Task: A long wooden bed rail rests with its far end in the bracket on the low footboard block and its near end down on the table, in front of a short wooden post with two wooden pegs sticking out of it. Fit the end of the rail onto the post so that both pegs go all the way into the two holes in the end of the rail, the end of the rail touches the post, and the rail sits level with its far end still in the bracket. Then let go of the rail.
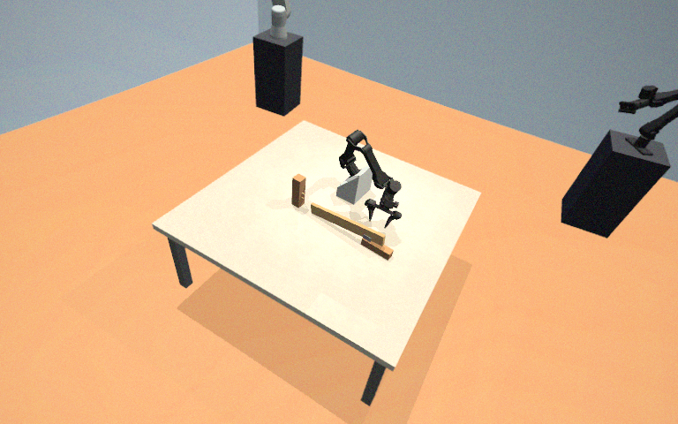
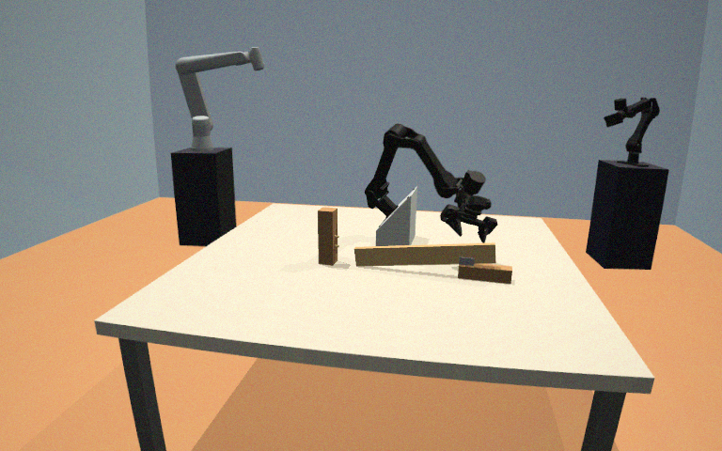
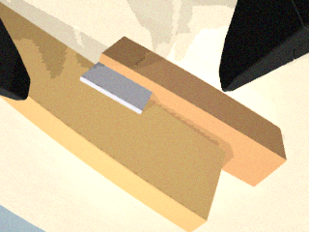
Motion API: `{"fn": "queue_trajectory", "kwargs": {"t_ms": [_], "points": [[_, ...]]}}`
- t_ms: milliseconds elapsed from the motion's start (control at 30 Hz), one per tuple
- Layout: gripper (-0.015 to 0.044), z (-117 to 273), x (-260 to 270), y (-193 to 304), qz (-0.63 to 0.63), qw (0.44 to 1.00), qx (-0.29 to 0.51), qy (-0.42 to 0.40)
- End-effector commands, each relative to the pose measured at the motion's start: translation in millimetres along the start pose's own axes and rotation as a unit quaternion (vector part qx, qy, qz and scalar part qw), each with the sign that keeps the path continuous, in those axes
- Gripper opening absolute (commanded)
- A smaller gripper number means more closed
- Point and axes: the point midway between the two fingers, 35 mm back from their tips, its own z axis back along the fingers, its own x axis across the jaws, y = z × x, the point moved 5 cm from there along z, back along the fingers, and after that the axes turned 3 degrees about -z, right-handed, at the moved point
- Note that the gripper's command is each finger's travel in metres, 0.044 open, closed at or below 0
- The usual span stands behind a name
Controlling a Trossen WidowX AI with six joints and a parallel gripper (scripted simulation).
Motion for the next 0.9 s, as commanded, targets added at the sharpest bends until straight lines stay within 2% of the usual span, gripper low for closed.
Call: {"fn": "queue_trajectory", "kwargs": {"t_ms": [0,167,333,867], "points": [[0.0426,-1.0,-1.4,-0.6,0.004,1.000,0.004,-0.001],[0.0440,-25.4,-46.8,-11.7,0.118,0.988,0.100,-0.028],[0.0440,-44.5,-110.4,-10.5,0.230,0.948,0.199,-0.092],[0.0440,-44.9,-231.4,21.8,0.369,0.828,0.324,-0.271]]}}
